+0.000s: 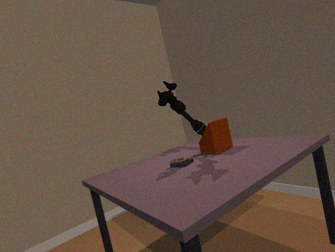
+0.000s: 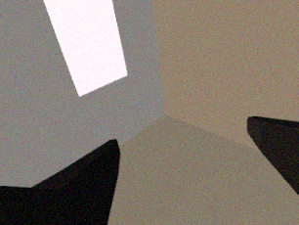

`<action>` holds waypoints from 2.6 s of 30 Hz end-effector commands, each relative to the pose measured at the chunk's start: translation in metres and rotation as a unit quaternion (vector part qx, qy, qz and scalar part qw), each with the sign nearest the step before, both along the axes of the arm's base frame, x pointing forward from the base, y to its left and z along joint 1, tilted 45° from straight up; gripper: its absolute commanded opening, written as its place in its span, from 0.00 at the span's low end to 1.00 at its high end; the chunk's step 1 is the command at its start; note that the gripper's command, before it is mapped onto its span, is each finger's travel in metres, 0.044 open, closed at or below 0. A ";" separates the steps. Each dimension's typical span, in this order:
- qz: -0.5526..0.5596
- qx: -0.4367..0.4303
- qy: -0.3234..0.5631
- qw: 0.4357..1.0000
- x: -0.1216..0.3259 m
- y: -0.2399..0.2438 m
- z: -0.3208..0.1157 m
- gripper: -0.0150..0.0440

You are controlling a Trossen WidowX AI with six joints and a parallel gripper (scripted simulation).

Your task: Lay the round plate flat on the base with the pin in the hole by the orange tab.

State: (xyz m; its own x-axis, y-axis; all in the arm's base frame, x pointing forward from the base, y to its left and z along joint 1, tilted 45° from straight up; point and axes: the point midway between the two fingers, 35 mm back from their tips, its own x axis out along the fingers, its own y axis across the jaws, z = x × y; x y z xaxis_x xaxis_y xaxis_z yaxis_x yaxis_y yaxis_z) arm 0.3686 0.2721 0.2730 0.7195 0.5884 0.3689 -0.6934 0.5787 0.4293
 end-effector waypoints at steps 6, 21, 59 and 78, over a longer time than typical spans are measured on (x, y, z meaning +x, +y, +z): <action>-0.119 -0.102 0.152 0.976 0.063 -0.036 -0.074 0.67; -0.297 -0.308 0.398 0.812 0.091 -0.157 -0.200 0.25; -0.352 -0.592 0.640 0.340 -0.039 -0.344 -0.239 0.25; -0.353 -0.592 0.640 0.340 -0.041 -0.378 -0.273 0.25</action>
